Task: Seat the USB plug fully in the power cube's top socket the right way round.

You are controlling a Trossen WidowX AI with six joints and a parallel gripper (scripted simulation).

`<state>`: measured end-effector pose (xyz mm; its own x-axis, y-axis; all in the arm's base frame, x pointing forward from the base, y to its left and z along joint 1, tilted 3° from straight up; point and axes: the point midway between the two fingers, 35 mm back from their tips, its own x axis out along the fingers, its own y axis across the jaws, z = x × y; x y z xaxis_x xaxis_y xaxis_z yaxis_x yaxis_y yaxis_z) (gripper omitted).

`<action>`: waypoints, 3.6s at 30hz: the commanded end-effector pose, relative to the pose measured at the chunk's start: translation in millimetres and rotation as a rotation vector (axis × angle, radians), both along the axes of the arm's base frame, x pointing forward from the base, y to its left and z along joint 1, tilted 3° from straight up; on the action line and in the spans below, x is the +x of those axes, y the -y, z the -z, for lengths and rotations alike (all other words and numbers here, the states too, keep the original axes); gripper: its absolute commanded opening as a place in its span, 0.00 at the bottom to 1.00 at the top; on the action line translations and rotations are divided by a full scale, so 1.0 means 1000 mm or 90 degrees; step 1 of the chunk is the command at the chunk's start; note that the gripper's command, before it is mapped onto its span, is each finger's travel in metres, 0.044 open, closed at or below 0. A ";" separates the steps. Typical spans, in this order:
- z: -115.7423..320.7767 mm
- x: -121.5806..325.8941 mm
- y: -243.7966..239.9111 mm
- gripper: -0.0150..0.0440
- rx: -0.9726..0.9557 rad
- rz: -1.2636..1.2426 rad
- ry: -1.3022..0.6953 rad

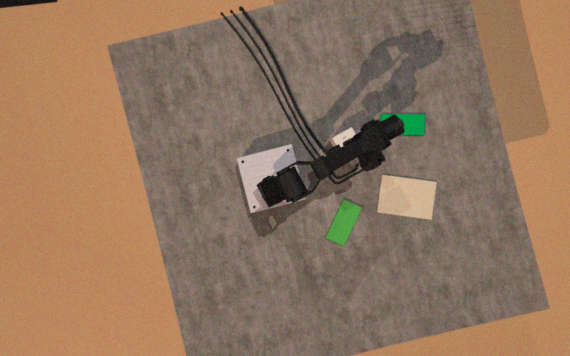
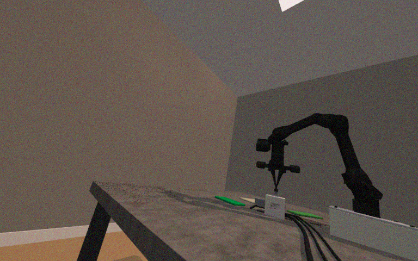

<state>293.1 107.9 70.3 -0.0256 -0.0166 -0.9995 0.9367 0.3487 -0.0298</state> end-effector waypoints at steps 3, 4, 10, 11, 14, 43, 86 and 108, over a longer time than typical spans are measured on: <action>-0.007 0.001 0.000 0.25 0.002 0.000 0.004; -0.007 0.001 0.000 0.25 0.002 0.000 0.004; -0.011 0.001 0.000 0.25 0.002 0.000 0.004; -0.012 0.001 0.000 0.25 0.002 0.000 0.004; -0.014 0.001 0.000 0.25 0.002 0.000 0.004; -0.012 0.001 0.000 0.25 0.009 -0.358 -0.004; -0.012 0.001 0.000 0.25 0.027 -1.075 -0.016; -0.012 0.001 0.000 0.25 0.036 -1.441 -0.023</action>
